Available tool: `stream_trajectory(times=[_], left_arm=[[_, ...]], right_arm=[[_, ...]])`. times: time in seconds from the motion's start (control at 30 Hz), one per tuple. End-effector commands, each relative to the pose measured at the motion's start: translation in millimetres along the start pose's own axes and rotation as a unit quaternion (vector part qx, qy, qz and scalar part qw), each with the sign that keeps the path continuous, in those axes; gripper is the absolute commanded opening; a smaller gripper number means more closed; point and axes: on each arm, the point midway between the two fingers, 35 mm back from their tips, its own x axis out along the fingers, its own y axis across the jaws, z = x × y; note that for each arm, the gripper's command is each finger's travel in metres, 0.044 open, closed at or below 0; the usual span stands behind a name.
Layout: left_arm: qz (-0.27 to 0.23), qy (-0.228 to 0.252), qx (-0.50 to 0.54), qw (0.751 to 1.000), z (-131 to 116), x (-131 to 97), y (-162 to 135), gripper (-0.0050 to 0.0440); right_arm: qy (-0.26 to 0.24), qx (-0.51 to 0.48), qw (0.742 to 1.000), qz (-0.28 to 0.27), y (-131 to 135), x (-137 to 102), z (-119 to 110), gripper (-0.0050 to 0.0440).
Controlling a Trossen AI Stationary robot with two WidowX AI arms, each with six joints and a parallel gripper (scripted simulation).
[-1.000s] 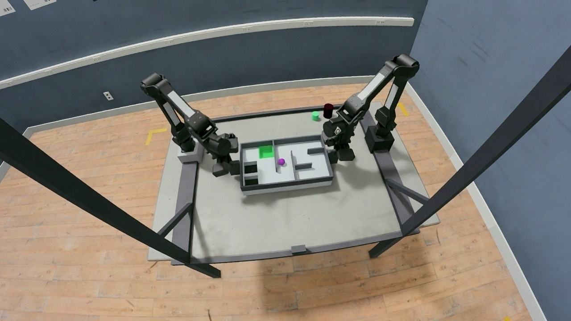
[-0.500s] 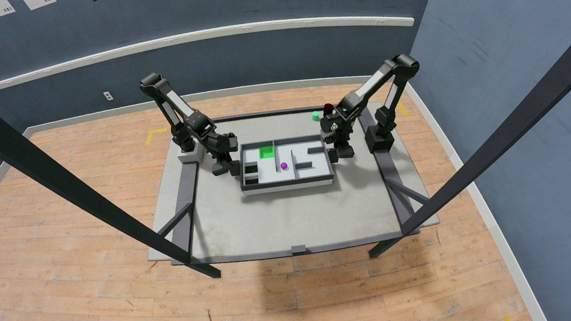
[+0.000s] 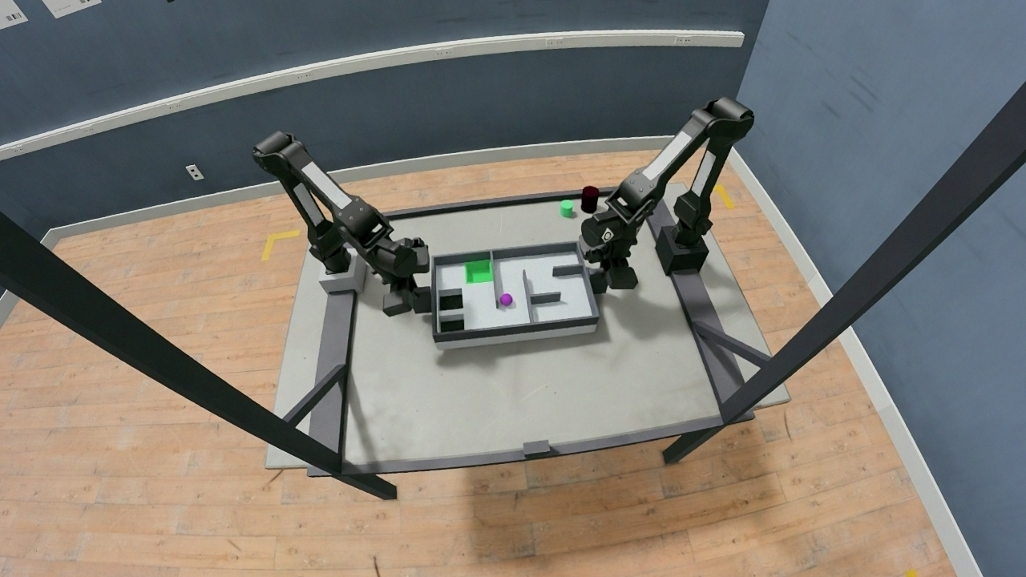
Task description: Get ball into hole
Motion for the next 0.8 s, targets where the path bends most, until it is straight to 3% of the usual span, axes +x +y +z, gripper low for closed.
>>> stream_trajectory(times=[0.0, 0.03, 0.13, 0.2, 0.27, 0.43, 0.77], left_arm=[[-0.032, -0.009, -0.006, 0.999, 15, -19, -6, -0.005], [-0.027, -0.012, -0.005, 1.0, 4, -7, -1, -0.005], [-0.04, -0.009, -0.009, 0.999, 8, -12, 1, -0.005], [-0.042, -0.023, -0.011, 0.999, 1, -1, 3, -0.005], [-0.037, -0.024, -0.011, 0.999, 5, -6, -1, -0.005], [-0.02, -0.042, -0.007, 0.999, -3, 7, -2, -0.005], [0.001, -0.019, -0.001, 1.0, 11, -11, -10, -0.005]], right_arm=[[-0.03, 0.001, 0.999, 0.023, 2, -2, 3, -0.005], [-0.021, 0.002, 0.999, 0.028, 2, -10, 8, -0.005], [-0.024, 0.003, 0.999, 0.036, -2, -5, 5, -0.005], [-0.01, 0.004, 0.999, 0.046, -1, -14, 13, -0.005], [-0.01, 0.002, 0.999, 0.035, 0, -10, 12, -0.005], [0.011, 0.0, 1.0, 0.02, 3, -21, 17, -0.005], [-0.02, -0.003, 1.0, -0.007, 5, -7, 5, -0.005]])
